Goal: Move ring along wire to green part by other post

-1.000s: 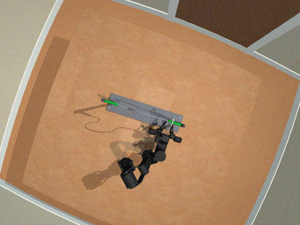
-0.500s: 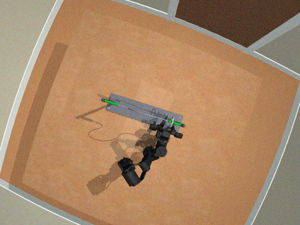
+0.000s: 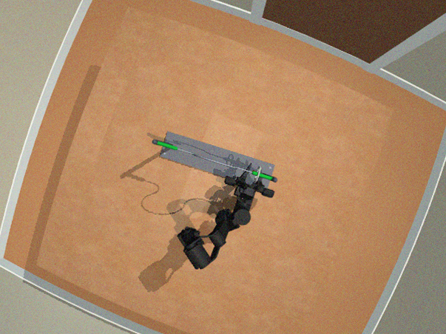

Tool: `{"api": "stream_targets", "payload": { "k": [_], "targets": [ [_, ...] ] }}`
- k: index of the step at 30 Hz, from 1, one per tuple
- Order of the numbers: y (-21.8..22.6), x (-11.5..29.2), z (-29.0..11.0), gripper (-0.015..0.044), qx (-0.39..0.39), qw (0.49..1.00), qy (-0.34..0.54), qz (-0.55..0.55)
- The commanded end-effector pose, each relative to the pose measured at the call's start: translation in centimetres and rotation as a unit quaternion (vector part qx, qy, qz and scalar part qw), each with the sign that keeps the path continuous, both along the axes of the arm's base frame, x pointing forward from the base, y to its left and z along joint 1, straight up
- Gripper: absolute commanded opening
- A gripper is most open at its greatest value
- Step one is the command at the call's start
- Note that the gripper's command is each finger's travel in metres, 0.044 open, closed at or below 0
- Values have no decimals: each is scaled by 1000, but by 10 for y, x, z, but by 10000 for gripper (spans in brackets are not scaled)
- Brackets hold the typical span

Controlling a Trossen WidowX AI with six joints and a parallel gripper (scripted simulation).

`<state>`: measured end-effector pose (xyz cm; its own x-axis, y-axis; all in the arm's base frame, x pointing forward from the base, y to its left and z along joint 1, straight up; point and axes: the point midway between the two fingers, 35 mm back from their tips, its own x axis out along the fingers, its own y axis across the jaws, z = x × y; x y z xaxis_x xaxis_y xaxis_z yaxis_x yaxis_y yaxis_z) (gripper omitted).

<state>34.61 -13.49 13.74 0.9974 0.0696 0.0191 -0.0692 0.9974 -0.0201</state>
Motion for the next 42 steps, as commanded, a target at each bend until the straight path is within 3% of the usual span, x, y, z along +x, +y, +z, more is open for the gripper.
{"api": "stream_targets", "payload": {
  "k": [1,8,20,42],
  "targets": [
    [0,0,0,160,2,1000,1,-1],
    [0,0,0,160,2,1000,1,-1],
    [0,0,0,-150,0,1000,0,0],
    [1,0,17,-150,2,1000,0,0]
  ]
}}
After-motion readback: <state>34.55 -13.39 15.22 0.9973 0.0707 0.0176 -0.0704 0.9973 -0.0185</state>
